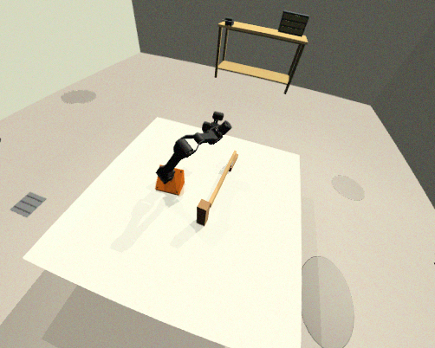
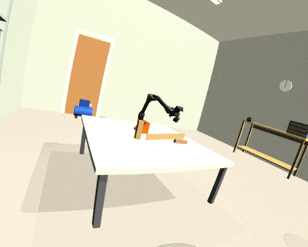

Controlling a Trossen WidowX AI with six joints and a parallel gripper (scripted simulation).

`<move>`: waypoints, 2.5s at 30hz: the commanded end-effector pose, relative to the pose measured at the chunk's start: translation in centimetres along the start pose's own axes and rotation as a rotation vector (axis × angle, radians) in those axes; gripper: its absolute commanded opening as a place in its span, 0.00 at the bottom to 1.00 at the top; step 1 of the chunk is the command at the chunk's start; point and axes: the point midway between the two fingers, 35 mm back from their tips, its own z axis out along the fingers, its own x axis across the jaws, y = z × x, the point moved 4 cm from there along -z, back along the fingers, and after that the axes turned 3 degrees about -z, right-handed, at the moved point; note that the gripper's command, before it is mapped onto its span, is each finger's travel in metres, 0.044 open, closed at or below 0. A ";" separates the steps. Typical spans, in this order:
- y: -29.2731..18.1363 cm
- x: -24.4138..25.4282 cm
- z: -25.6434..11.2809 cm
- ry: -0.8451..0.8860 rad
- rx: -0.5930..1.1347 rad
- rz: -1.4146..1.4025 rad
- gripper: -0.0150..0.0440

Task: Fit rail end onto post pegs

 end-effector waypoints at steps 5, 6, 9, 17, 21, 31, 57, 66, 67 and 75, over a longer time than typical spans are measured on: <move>-2.6 2.0 -2.8 0.146 0.169 0.274 1.00; -3.3 2.6 -3.7 0.186 0.219 0.350 1.00; -4.8 4.5 -6.8 0.300 0.376 0.571 1.00; -6.0 9.2 -16.8 0.561 0.819 1.052 1.00; -5.3 11.0 -22.4 0.679 1.060 1.234 1.00; -2.5 12.7 -32.9 0.873 1.540 1.429 1.00; -3.2 16.0 -32.9 0.872 1.539 1.429 1.00; -3.3 17.4 -32.9 0.872 1.540 1.429 1.00; -3.3 17.6 -32.9 0.872 1.540 1.429 1.00; -3.4 18.8 -32.9 0.874 1.541 1.428 1.00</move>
